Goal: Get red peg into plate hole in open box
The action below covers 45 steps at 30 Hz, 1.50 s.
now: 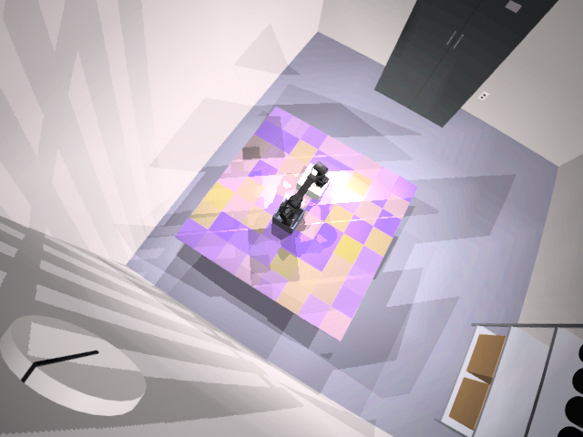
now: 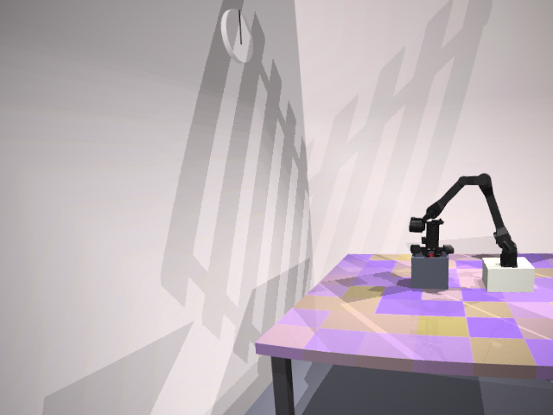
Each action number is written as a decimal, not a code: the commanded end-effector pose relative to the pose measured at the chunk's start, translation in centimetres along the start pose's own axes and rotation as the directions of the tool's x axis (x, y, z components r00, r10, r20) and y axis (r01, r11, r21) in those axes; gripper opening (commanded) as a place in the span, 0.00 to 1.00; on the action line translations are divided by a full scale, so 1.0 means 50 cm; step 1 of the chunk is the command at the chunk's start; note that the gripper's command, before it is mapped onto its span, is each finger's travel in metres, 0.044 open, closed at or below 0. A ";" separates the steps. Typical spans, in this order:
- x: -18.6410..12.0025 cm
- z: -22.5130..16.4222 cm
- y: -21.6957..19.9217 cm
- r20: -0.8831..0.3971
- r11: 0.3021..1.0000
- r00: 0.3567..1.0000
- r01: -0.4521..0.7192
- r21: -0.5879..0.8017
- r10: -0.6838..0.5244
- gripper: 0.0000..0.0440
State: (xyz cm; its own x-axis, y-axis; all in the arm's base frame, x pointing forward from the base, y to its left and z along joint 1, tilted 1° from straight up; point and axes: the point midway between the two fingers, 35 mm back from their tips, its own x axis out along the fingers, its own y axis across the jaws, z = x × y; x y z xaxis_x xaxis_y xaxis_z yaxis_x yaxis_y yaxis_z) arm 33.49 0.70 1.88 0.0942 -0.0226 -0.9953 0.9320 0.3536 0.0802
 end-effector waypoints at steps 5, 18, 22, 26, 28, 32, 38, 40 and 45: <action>0.023 -0.007 -0.004 -0.035 0.999 0.999 0.033 -0.012 -0.034 0.26; 0.001 0.012 0.014 -0.166 0.999 0.985 0.037 0.012 -0.035 0.37; -0.006 0.019 0.018 -0.197 0.999 0.980 0.035 0.021 -0.030 0.40; -0.013 0.026 0.021 -0.224 0.999 0.974 0.032 0.031 -0.025 0.43; -0.016 0.029 0.022 -0.237 0.999 0.971 0.032 0.037 -0.023 0.45; -0.023 0.035 0.023 -0.259 0.998 0.966 0.032 0.049 -0.019 0.48; -0.033 0.045 0.024 -0.283 0.997 0.959 0.032 0.068 -0.011 0.52; -0.036 0.049 0.024 -0.289 0.997 0.957 0.032 0.074 -0.009 0.54; -0.044 0.058 0.024 -0.302 0.995 0.953 0.033 0.090 -0.004 0.58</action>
State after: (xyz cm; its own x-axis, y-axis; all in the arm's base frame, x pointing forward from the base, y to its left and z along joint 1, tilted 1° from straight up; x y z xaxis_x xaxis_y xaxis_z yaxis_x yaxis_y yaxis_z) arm 35.29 -1.39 4.26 -0.0158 0.2455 -0.9693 0.9608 0.2721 0.0532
